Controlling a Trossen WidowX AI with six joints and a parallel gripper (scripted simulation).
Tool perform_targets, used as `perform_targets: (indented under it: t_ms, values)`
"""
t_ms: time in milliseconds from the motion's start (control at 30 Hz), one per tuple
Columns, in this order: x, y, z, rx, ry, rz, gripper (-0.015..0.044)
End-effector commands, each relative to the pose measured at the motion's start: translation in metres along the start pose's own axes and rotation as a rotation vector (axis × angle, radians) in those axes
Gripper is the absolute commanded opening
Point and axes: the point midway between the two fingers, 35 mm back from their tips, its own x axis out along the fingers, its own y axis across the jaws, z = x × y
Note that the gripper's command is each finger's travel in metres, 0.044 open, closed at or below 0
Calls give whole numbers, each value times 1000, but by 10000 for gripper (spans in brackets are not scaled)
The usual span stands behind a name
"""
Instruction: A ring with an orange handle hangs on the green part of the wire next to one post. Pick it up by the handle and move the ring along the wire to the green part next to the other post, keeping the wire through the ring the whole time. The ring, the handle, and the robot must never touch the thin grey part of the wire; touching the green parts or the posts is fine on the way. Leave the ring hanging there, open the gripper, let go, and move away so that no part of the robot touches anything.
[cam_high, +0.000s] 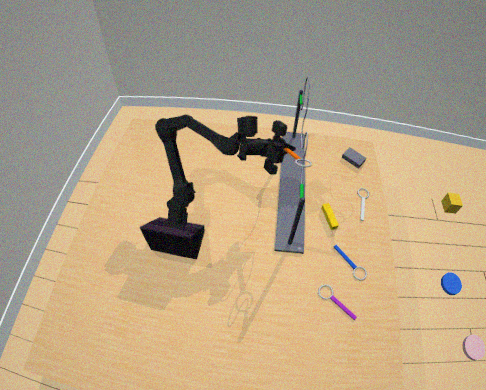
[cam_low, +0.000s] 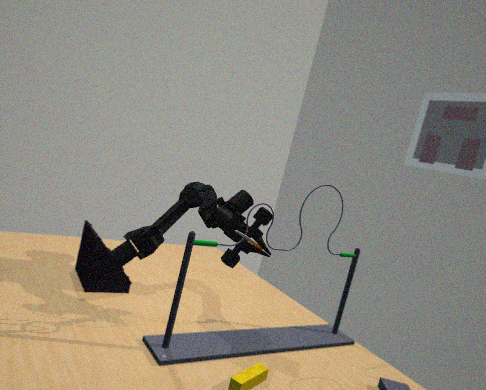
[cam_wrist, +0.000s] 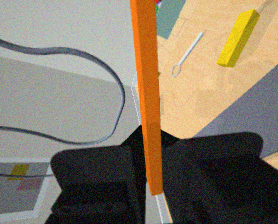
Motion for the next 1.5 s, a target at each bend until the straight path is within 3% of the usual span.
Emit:
perform_targets:
  t_ms: [0, 1467]
  values:
    - [5, -13, 0, -71, -47, -37, -150]
    - [2, -105, 34, -652, -153, -326, -150]
